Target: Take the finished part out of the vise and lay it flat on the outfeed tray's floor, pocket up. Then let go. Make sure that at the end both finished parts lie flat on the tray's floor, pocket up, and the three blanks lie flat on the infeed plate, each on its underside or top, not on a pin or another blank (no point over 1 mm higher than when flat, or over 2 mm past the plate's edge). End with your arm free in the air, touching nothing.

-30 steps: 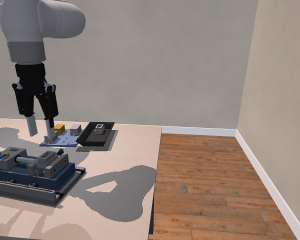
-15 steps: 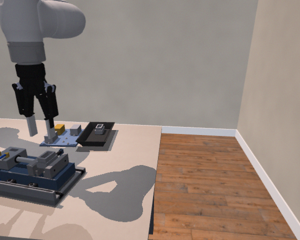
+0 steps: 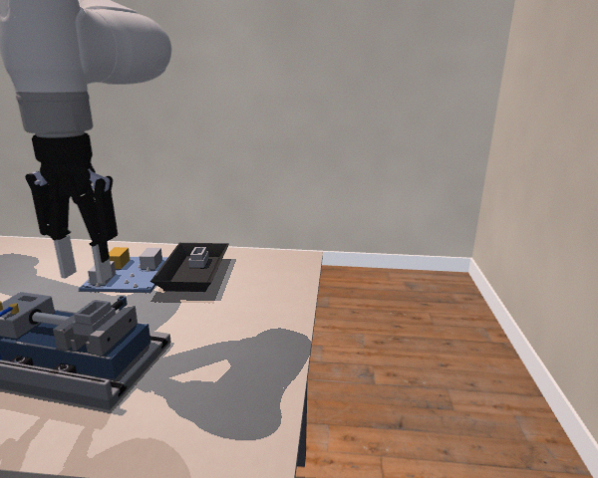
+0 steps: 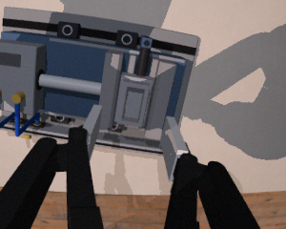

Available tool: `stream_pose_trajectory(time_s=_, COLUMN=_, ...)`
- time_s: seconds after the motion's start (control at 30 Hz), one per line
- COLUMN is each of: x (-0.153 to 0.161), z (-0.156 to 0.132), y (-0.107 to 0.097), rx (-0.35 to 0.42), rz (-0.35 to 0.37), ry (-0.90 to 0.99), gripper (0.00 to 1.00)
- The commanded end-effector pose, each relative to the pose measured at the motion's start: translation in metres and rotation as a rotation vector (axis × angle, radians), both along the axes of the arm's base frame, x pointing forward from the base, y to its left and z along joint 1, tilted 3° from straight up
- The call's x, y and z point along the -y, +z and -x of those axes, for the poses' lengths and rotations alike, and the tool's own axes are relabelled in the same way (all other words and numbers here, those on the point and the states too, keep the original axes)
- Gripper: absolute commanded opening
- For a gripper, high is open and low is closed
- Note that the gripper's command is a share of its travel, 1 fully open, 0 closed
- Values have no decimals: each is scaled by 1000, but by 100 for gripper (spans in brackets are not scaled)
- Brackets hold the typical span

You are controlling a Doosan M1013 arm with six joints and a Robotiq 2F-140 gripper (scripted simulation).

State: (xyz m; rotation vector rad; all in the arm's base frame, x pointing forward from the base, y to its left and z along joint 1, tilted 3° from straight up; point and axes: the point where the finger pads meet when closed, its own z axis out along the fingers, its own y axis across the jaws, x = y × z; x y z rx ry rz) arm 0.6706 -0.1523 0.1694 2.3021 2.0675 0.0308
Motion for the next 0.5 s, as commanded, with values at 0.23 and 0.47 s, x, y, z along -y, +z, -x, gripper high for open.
stream_pose_trajectory(time_s=0.23, x=0, z=-1, y=-14, rx=0, rz=0, ry=0, gripper=40)
stream_pose_trajectory(time_s=0.47, x=1, z=-2, y=-28, rx=0, rz=0, ry=0, gripper=40)
